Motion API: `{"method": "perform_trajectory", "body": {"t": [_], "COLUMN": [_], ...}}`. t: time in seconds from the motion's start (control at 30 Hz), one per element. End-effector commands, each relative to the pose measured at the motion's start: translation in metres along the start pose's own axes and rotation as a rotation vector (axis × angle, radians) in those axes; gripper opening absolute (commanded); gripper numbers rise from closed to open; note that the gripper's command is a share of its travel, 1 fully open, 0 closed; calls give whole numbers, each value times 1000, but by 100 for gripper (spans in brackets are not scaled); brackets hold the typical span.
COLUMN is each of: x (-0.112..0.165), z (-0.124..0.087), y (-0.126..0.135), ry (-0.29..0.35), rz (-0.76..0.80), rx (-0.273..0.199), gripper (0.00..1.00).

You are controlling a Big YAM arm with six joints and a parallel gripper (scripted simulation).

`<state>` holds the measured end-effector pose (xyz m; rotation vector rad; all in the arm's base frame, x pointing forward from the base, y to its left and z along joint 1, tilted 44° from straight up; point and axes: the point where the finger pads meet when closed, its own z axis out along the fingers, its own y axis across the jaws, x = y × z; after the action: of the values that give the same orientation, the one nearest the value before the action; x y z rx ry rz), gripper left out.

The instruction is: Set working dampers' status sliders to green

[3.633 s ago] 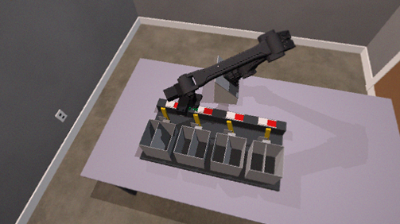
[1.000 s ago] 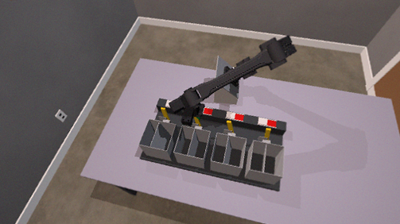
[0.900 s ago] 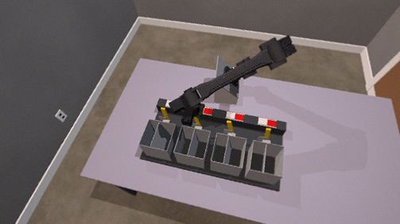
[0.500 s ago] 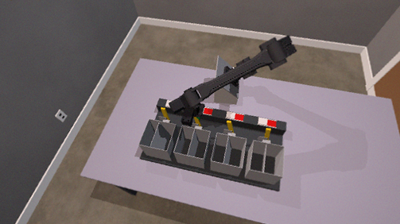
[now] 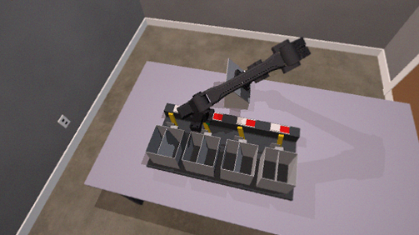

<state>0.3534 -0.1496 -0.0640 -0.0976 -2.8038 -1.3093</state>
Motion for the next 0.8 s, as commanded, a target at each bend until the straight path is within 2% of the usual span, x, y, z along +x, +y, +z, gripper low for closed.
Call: {"method": "perform_trajectory", "body": {"t": [0.0,0.07,0.1,0.77], "x": [-5,-5,-5,-5], "z": [7,7,7,7], "y": [2,2,2,1], "ry": [11,11,11,12], "rz": [0,0,0,0], "rx": [2,2,2,3], "gripper": [36,36,17,17]}}
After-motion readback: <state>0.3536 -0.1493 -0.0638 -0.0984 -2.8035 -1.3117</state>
